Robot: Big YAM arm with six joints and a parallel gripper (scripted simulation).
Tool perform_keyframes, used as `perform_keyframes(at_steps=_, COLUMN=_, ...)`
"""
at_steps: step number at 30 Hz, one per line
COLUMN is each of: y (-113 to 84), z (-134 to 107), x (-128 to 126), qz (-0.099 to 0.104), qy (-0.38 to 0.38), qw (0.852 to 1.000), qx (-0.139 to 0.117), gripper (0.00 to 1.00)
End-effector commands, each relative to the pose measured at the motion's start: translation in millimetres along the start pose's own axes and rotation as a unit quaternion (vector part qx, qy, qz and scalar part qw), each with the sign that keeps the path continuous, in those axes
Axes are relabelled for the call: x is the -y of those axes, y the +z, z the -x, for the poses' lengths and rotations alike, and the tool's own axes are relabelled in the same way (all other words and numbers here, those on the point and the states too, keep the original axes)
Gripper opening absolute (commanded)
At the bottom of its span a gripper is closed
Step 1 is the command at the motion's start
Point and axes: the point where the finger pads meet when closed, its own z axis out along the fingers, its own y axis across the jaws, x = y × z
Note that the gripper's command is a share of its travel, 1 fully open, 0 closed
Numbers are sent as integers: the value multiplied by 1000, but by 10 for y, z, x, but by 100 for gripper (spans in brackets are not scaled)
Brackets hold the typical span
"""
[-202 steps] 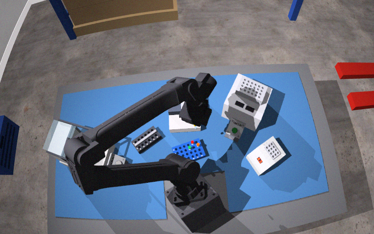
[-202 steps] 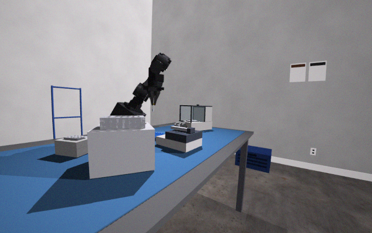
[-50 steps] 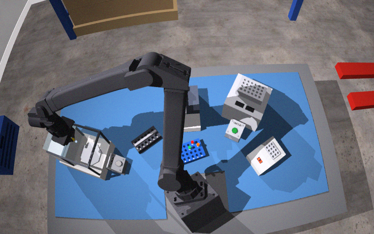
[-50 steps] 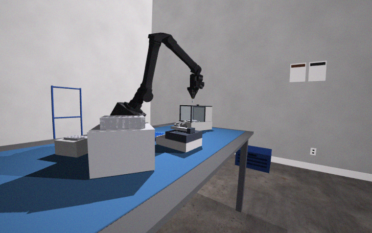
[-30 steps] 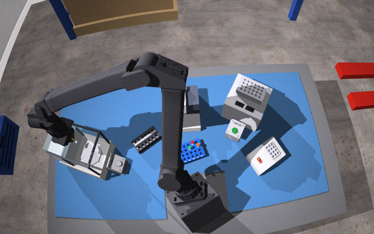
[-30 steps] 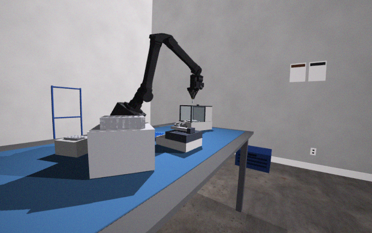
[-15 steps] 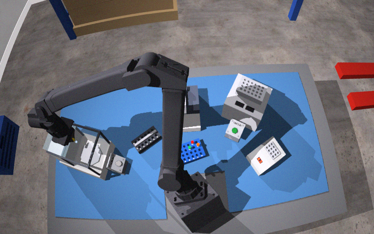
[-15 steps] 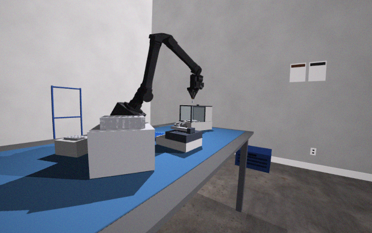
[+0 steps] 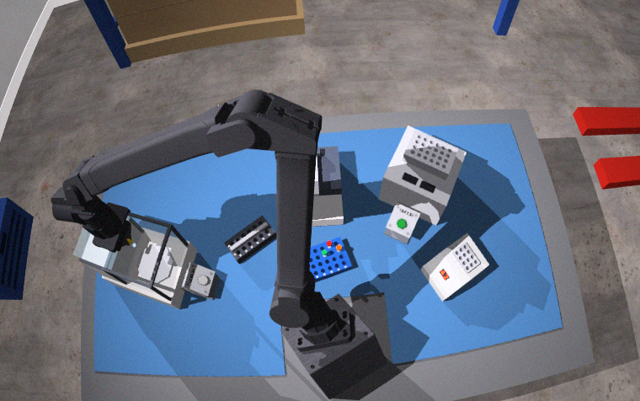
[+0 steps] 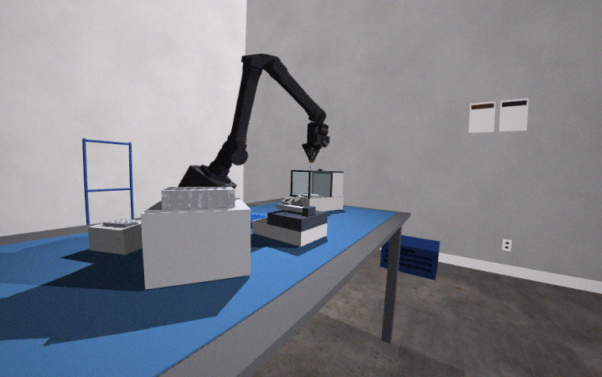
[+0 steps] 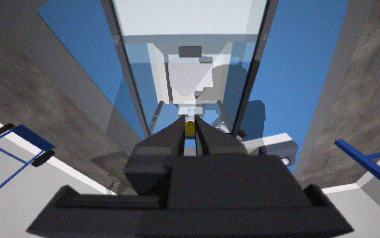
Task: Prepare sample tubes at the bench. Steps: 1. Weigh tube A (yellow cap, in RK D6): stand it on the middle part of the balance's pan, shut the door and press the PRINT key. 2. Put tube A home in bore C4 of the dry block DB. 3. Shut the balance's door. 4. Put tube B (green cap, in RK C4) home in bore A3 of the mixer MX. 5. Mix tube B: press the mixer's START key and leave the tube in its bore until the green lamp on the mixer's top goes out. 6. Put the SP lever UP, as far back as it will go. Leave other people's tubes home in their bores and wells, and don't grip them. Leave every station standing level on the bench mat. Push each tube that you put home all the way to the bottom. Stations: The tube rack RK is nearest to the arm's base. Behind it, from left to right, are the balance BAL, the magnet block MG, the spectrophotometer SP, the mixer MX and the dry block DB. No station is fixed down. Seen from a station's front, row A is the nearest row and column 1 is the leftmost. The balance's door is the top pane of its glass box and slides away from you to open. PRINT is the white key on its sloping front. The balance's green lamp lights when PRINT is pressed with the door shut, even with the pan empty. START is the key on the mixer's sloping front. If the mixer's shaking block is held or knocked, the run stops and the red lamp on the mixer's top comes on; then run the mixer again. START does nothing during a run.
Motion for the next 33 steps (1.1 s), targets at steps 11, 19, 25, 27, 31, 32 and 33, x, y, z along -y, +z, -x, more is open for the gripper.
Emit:
perform_keyframes(at_steps=11, y=217, z=52, x=25, qz=-1, qy=-1, qw=1000, qx=4, gripper=9)
perform_keyframes(at_steps=19, y=369, z=50, x=18, qz=-1, qy=-2, qw=1000, qx=2, gripper=9)
perform_keyframes(at_steps=25, y=406, z=61, x=32, qz=0, qy=0, qw=1000, qx=6, gripper=9)
perform_keyframes(at_steps=27, y=460, z=61, x=21, qz=-1, qy=-2, qw=1000, qx=3, gripper=9)
perform_keyframes(at_steps=31, y=536, z=48, x=19, qz=-1, qy=-2, qw=1000, qx=2, gripper=9)
perform_keyframes(at_steps=32, y=553, z=48, x=20, qz=-1, qy=-2, qw=1000, qx=2, gripper=9)
perform_keyframes(at_steps=33, y=570, z=48, x=20, qz=-1, qy=-2, qw=1000, qx=2, gripper=9)
